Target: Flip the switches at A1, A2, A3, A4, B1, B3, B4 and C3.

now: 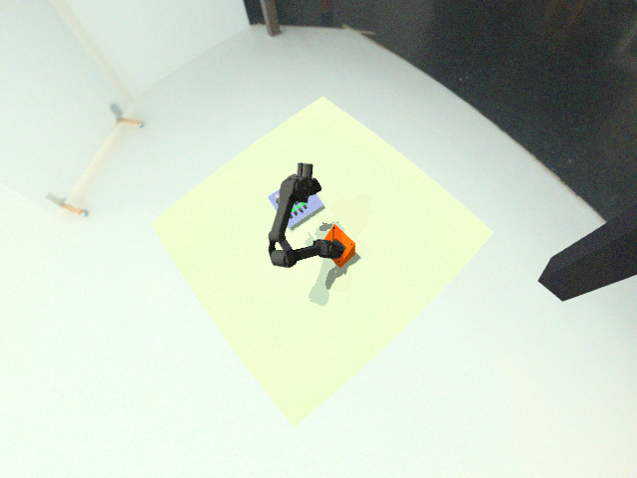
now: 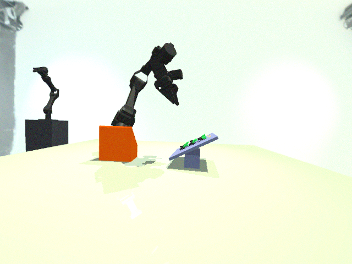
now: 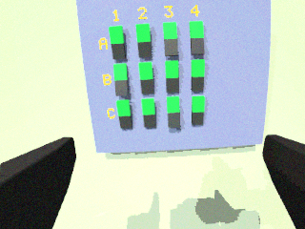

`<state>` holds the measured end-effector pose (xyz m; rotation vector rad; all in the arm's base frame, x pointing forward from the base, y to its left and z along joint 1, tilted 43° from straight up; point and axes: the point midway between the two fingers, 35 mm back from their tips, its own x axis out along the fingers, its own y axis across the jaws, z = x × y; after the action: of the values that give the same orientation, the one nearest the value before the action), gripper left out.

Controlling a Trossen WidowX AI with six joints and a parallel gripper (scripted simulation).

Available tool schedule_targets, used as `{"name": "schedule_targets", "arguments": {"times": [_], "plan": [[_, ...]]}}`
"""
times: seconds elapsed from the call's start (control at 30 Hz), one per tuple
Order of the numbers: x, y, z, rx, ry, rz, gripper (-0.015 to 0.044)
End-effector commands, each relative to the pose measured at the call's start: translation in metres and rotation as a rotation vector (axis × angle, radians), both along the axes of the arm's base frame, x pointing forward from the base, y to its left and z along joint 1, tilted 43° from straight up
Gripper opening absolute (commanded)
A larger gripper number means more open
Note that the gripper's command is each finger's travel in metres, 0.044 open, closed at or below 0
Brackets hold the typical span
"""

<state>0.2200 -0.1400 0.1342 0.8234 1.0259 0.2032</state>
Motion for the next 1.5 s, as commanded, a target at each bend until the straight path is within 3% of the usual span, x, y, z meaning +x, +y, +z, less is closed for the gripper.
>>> {"name": "schedule_targets", "arguments": {"times": [0.0, 0.3, 0.47, 0.67, 1.47], "plan": [[0.002, 0.001, -0.001, -0.002, 0.001, 0.001, 0.0374], [0.094, 0.057, -0.025, -0.036, -0.011, 0.039, 0.0137], [0.1, 0.064, -0.026, -0.034, -0.017, 0.042, 0.0006], [0.119, 0.081, -0.049, -0.029, -0.001, 0.059, 0.0], [0.132, 0.094, -0.065, -0.028, -0.002, 0.059, 0.0]]}}
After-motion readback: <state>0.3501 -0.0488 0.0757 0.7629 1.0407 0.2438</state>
